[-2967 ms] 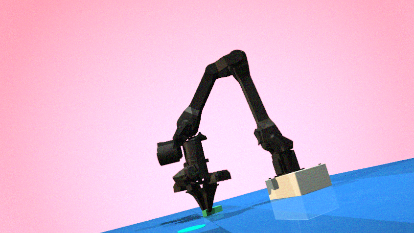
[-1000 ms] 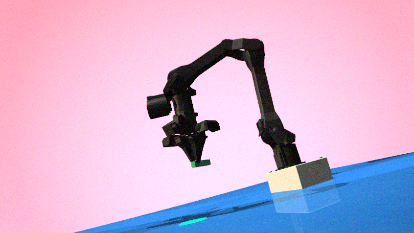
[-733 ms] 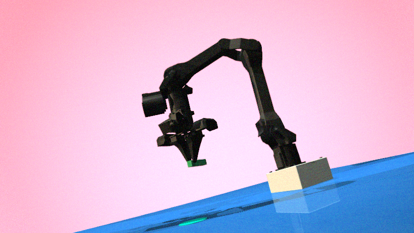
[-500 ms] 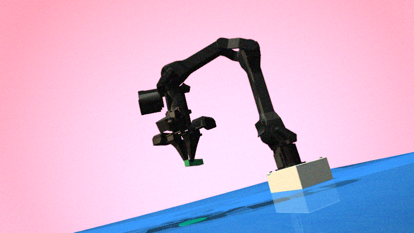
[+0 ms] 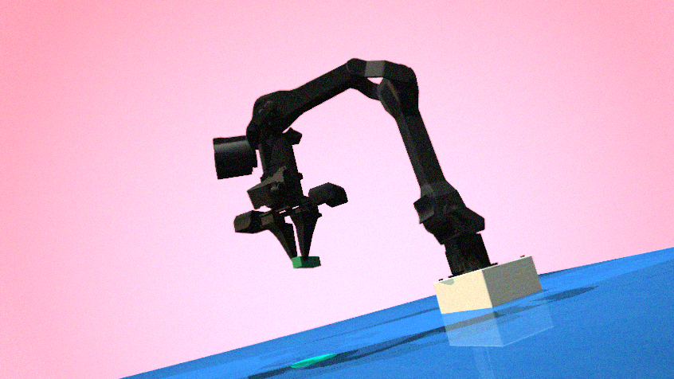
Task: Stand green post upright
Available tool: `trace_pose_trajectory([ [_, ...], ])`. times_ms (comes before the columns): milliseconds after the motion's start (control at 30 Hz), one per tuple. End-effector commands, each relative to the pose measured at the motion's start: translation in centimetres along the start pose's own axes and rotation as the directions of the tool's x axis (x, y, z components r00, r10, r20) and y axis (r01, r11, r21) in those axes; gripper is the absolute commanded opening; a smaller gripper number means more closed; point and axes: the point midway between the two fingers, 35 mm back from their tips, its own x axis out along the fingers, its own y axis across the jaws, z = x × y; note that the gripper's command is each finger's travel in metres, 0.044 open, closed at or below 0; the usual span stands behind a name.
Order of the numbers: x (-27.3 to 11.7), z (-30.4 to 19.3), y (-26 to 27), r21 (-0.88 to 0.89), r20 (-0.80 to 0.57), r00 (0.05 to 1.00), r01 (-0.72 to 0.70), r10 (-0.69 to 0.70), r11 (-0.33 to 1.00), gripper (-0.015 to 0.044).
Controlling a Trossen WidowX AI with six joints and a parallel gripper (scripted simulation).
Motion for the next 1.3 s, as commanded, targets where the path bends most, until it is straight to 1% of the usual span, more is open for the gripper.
trace_pose_trajectory([
  [0,-0.1,1.0,0.1,-0.048,-0.003,1.000,0.002,-0.002,0.999,0.0022],
  [600,-0.5,5.7,1.7,-0.260,-0.007,1.000,0.001,-0.003,0.966,0.0022],
  [1267,-0.8,10.6,4.6,-0.477,-0.009,1.000,0.001,-0.006,0.879,0.0022],
])
